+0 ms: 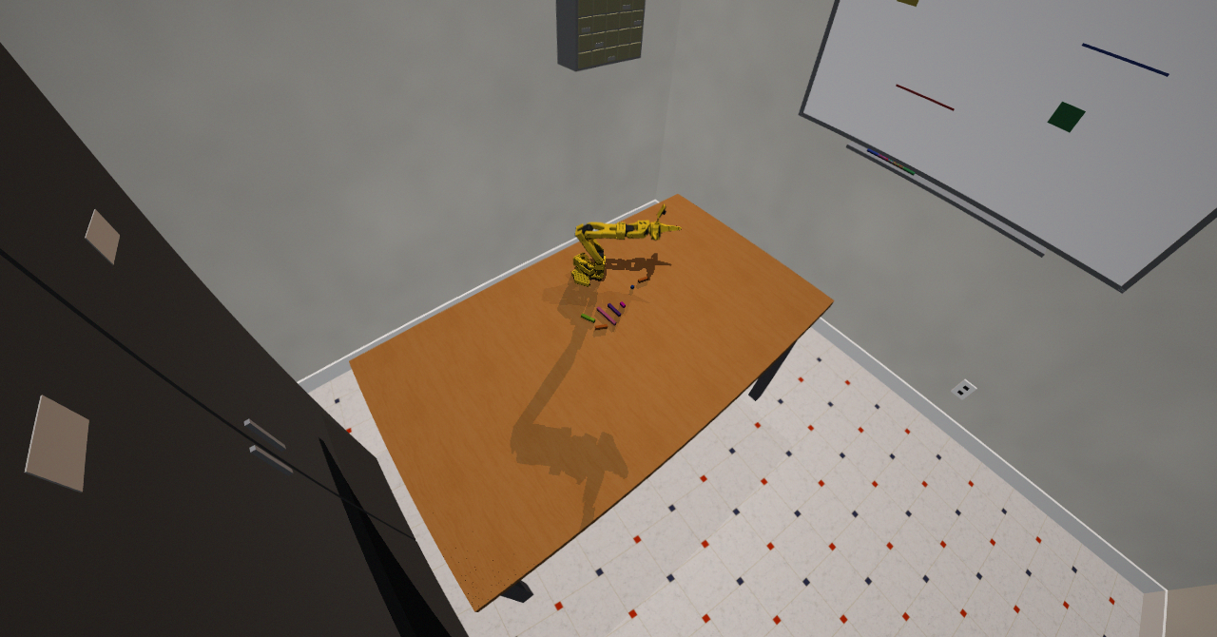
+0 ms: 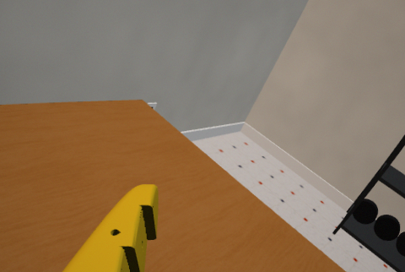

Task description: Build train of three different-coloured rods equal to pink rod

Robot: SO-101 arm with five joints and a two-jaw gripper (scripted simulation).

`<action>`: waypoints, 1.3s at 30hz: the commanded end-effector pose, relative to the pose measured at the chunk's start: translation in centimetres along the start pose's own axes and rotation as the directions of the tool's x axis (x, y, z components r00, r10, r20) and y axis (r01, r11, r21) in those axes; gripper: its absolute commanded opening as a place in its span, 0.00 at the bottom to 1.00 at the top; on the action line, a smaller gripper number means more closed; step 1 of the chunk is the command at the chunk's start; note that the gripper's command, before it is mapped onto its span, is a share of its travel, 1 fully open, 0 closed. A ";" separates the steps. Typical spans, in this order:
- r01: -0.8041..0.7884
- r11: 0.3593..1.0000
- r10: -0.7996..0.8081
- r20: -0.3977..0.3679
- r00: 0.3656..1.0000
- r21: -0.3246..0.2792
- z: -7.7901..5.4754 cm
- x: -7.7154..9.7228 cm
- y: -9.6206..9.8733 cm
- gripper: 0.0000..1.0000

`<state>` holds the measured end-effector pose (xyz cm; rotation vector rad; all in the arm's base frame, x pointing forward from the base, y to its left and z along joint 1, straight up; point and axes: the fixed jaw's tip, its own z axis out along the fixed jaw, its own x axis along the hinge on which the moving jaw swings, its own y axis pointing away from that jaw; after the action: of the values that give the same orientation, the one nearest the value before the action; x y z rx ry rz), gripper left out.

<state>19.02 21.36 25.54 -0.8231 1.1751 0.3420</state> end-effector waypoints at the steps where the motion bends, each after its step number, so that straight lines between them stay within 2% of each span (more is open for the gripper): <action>1: -0.001 1.000 0.001 0.003 1.000 0.001 0.0 -0.1 0.0 1.00; 17: -0.001 1.000 0.001 0.003 1.000 0.001 0.0 -0.1 0.0 1.00; 18: 0.007 0.999 -0.010 -0.097 0.995 -0.039 0.1 2.6 1.0 1.00; 34: 0.136 0.989 -0.143 -0.187 0.972 -0.052 -0.4 3.9 -0.1 1.00; 35: 0.108 0.987 -0.137 -0.283 0.949 -0.115 -0.6 6.8 1.5 1.00; 39: 0.141 0.982 -0.174 -0.302 0.937 -0.126 -0.8 7.1 1.2 1.00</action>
<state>20.18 20.59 16.31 -1.1170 1.4470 0.1627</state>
